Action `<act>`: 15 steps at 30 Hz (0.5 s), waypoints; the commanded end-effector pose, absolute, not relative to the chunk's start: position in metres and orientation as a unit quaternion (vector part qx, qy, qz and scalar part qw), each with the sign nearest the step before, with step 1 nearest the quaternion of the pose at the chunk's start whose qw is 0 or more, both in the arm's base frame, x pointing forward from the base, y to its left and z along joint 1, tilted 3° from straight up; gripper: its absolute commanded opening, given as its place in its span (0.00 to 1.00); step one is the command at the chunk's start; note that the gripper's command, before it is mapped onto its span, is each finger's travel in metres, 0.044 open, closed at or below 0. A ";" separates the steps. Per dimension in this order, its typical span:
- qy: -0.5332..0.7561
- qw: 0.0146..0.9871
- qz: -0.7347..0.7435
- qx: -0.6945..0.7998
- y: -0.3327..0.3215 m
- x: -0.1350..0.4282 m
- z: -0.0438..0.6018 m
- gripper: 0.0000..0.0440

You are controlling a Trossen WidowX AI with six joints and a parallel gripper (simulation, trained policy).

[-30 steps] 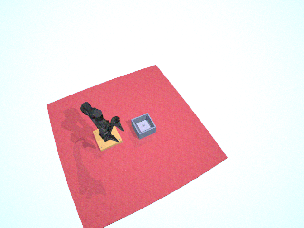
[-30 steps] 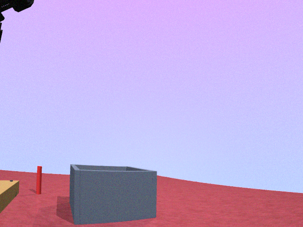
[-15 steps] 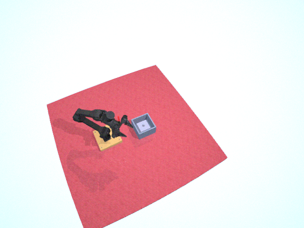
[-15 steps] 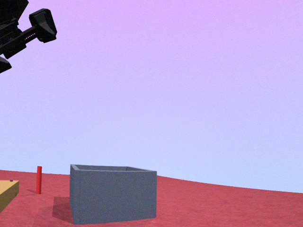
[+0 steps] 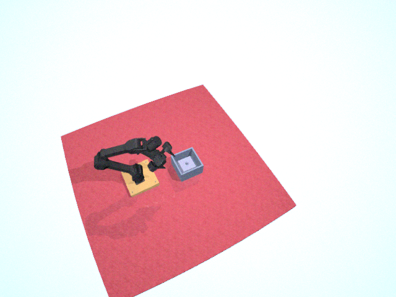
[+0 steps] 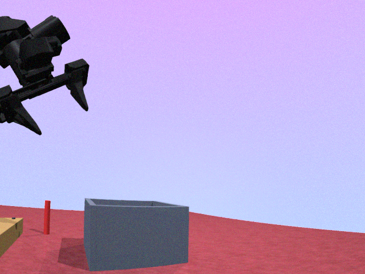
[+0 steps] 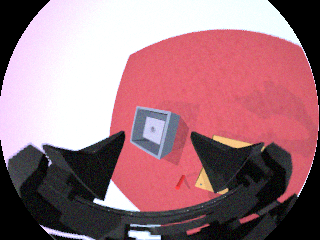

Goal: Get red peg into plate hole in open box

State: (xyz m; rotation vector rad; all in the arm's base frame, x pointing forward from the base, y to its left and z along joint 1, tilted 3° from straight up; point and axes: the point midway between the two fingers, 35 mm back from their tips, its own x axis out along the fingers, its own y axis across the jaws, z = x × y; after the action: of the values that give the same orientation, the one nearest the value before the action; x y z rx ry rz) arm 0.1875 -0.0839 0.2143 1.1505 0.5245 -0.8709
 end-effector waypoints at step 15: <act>0.440 0.684 -0.371 0.448 0.012 0.197 0.163 1.00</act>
State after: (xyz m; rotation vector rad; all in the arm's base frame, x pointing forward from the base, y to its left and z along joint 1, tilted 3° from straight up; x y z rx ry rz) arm 0.1995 -0.0030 0.1724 1.0383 0.9223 -0.8200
